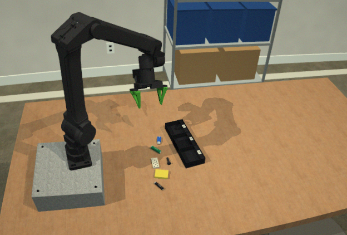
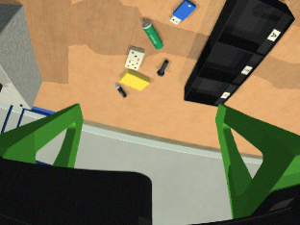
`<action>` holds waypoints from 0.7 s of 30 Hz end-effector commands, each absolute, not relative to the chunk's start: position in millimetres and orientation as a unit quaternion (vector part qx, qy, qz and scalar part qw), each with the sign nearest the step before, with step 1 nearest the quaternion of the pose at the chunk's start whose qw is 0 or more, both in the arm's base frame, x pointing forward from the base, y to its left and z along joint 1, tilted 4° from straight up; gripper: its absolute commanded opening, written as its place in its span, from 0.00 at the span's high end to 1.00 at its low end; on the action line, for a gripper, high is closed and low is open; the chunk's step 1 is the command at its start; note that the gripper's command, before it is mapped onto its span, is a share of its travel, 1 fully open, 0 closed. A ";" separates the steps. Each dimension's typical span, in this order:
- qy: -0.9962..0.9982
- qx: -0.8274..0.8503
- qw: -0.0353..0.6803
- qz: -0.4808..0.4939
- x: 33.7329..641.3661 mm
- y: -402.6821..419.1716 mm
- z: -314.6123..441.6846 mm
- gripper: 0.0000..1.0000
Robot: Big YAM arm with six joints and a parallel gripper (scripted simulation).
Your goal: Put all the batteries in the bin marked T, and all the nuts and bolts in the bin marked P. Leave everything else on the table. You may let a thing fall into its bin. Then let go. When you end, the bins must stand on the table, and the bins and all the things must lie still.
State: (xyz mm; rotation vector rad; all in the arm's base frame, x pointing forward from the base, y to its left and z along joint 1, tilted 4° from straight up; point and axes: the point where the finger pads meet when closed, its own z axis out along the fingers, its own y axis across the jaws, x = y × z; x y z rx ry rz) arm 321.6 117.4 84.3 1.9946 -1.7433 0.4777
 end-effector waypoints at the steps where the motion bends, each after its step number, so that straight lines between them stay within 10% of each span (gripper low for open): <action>1: -0.632 0.722 0.219 0.174 323.4 118.6 86.8 0.00; 17: -0.632 0.722 0.219 0.174 323.4 118.6 86.8 0.00; 18: -0.631 0.722 0.223 0.173 321.6 117.3 84.3 0.92; 21: -0.631 0.722 0.223 0.173 321.6 117.3 84.3 0.92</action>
